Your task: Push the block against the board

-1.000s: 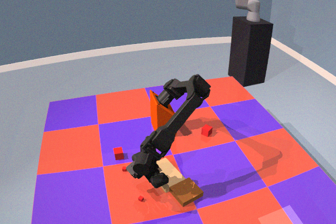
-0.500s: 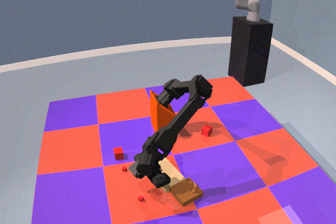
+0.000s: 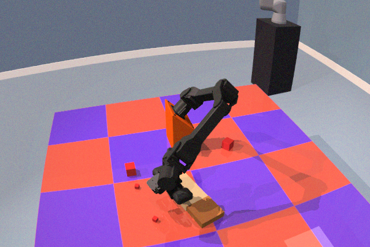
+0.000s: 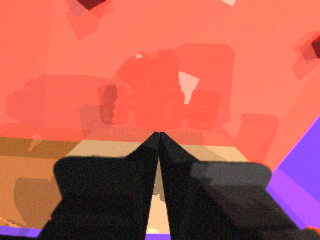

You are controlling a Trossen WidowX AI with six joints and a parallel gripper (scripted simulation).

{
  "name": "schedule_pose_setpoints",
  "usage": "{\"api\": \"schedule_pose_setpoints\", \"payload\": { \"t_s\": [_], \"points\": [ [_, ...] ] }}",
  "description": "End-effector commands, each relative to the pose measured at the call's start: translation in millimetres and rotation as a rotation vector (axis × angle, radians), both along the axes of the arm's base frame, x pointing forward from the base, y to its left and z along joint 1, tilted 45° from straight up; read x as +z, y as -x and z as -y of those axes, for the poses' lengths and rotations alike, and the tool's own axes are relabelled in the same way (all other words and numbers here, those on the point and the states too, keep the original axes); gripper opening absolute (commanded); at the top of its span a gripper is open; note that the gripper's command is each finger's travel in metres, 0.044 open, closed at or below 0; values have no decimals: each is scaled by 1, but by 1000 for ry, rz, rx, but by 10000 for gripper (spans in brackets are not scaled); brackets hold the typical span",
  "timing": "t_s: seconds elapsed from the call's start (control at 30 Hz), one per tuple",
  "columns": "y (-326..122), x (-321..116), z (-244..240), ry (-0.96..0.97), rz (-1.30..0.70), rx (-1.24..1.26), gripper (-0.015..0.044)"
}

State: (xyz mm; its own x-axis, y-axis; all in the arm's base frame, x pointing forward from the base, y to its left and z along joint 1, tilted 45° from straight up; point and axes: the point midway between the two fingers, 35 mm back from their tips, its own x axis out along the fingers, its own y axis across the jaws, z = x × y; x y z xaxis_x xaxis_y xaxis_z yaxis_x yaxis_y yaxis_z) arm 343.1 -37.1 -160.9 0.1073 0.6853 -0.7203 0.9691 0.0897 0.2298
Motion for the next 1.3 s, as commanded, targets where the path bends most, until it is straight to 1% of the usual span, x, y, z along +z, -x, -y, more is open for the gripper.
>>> {"api": "schedule_pose_setpoints", "payload": {
  "t_s": [0.0,1.27],
  "points": [
    [5,5,-11,-13,-11,4,0],
    [-10,-30,28,-11,-9,4,0]
  ]
}}
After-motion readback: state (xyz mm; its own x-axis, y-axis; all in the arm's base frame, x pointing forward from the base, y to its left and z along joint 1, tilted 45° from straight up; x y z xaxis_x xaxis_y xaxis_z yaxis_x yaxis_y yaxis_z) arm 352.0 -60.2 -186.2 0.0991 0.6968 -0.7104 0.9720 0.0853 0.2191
